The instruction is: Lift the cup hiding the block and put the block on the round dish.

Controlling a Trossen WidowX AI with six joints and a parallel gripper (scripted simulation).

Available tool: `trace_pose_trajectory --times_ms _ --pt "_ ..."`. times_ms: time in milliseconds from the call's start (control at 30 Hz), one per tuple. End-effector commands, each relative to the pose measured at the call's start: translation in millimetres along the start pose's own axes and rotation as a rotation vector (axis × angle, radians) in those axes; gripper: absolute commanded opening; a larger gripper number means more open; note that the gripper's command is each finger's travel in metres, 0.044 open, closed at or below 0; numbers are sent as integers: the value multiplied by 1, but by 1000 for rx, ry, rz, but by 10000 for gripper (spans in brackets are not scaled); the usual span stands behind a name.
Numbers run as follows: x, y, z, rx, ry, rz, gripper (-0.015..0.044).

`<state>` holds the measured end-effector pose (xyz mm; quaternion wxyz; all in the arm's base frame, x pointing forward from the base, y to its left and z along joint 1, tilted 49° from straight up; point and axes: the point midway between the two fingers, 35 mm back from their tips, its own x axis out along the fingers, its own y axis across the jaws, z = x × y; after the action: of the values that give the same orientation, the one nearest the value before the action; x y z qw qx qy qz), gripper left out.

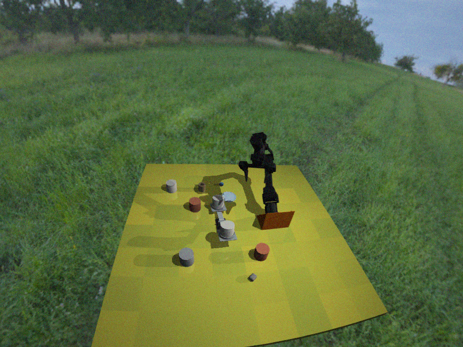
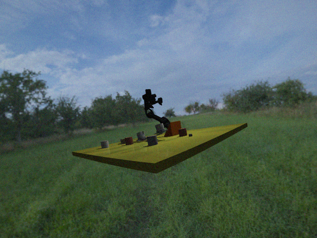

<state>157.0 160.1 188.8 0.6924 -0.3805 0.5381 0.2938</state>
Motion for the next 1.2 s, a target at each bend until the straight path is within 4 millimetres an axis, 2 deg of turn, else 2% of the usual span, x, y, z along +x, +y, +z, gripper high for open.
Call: trace_pose_trajectory --times_ms 0,300,567,1033,1167 --pt "11 -2 -5 68 59 -60 440" --pt "35 -12 -17 257 162 -267 440" --pt "51 -22 -26 404 183 -491 440" --pt "65 -37 -32 573 25 -872 440" --pt "66 -38 -32 584 -4 -904 440"
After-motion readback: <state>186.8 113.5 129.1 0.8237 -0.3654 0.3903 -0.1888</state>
